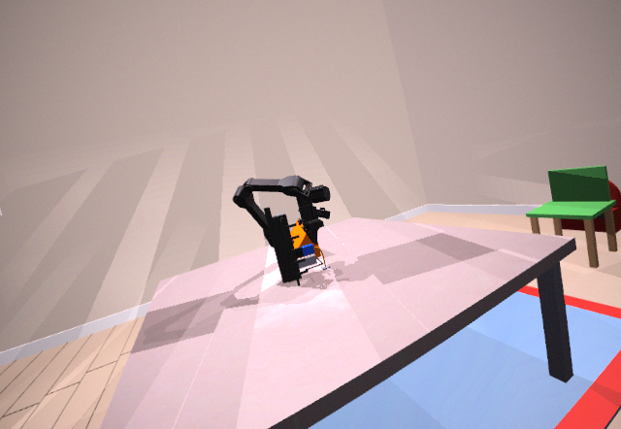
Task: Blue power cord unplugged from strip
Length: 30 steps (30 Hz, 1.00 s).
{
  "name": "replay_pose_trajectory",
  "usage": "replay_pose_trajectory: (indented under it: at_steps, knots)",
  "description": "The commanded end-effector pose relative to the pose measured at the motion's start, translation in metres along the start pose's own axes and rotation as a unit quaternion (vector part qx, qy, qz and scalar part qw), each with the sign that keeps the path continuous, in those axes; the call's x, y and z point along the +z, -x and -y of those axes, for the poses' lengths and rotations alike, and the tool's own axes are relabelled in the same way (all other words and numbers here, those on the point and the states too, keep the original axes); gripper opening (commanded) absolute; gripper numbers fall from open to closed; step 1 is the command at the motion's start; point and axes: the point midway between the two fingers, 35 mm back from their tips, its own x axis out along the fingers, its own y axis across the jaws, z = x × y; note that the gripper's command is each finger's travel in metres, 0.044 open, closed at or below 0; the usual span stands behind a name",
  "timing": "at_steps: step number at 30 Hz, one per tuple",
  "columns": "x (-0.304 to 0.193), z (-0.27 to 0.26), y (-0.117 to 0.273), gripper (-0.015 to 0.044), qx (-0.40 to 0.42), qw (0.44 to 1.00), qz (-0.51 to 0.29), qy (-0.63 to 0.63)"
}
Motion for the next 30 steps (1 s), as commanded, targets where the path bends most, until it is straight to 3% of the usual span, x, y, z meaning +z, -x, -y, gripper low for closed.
replay_pose_trajectory:
  at_steps: [1, 30]
  knots:
    - [-0.010, -0.001, -0.001, 0.0160, 0.001, 1.000, -0.002, 0.002]
    - [-0.024, -0.001, -0.013, 0.0160, 0.001, 1.000, -0.003, 0.002]
